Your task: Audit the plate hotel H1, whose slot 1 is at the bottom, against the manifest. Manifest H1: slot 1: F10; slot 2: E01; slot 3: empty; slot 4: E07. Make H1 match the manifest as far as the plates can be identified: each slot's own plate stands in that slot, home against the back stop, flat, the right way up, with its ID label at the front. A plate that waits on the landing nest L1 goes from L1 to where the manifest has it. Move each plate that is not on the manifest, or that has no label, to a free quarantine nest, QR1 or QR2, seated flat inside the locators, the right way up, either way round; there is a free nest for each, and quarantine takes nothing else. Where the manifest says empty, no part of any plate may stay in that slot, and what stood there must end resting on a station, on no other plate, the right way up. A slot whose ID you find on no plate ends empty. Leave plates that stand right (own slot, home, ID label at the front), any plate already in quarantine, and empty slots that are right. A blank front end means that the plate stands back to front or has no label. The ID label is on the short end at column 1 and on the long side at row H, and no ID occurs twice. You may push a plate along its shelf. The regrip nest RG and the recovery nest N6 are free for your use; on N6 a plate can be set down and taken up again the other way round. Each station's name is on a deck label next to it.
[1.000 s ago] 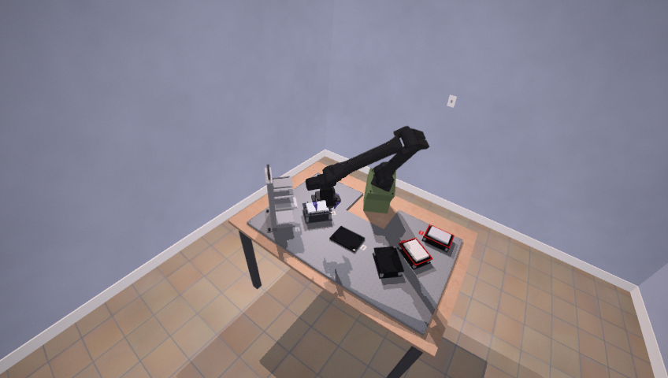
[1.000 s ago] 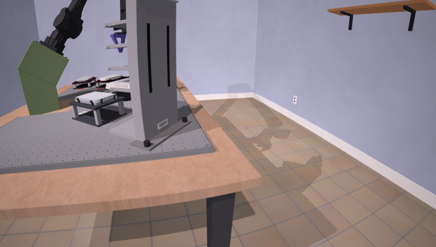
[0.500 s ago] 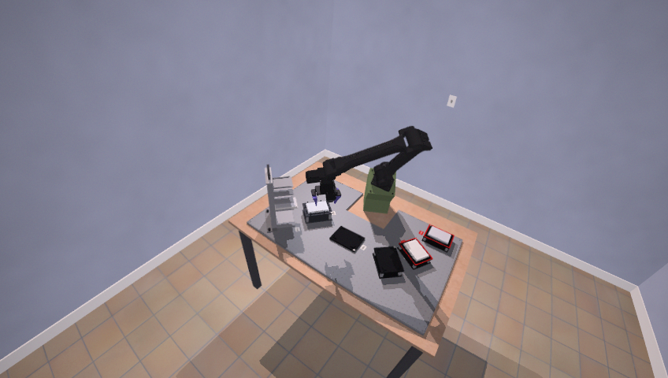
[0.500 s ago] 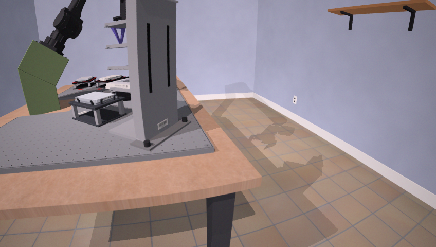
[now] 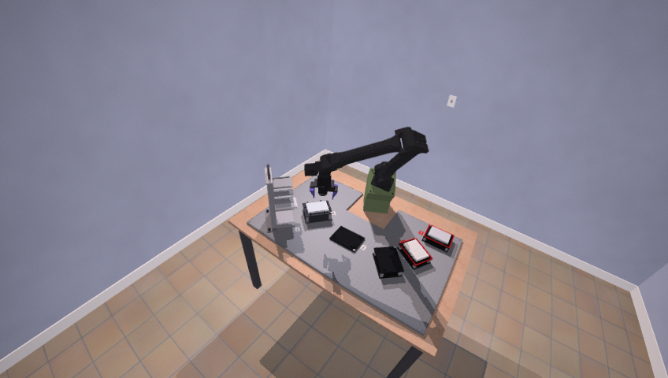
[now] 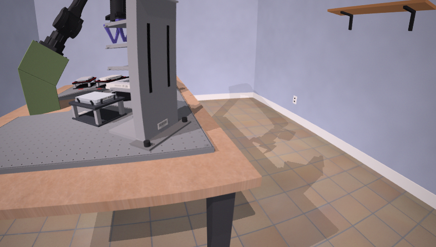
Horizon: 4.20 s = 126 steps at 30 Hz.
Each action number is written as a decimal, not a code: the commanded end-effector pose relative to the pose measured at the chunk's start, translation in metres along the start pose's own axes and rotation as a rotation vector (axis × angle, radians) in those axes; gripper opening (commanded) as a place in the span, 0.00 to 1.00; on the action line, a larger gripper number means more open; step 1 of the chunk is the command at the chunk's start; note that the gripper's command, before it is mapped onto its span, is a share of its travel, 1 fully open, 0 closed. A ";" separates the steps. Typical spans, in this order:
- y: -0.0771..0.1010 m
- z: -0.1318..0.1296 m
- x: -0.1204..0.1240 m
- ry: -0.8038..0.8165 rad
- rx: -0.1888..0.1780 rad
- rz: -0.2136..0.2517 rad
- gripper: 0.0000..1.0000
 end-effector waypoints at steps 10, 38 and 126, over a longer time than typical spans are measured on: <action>0.009 -0.032 0.029 -0.296 0.024 -0.018 1.00; 0.016 -0.084 0.094 -0.841 0.044 -0.033 1.00; -0.121 -0.068 0.105 -1.268 -0.001 0.000 1.00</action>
Point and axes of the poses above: the point where the finger pads meet when closed, its own y axis back along the fingers, its own z axis across the jaws, x = y × z, the point moved 4 cm from there along y, back along the fingers, and after that the axes turned 15 degrees about -y, right-handed, at the moved point
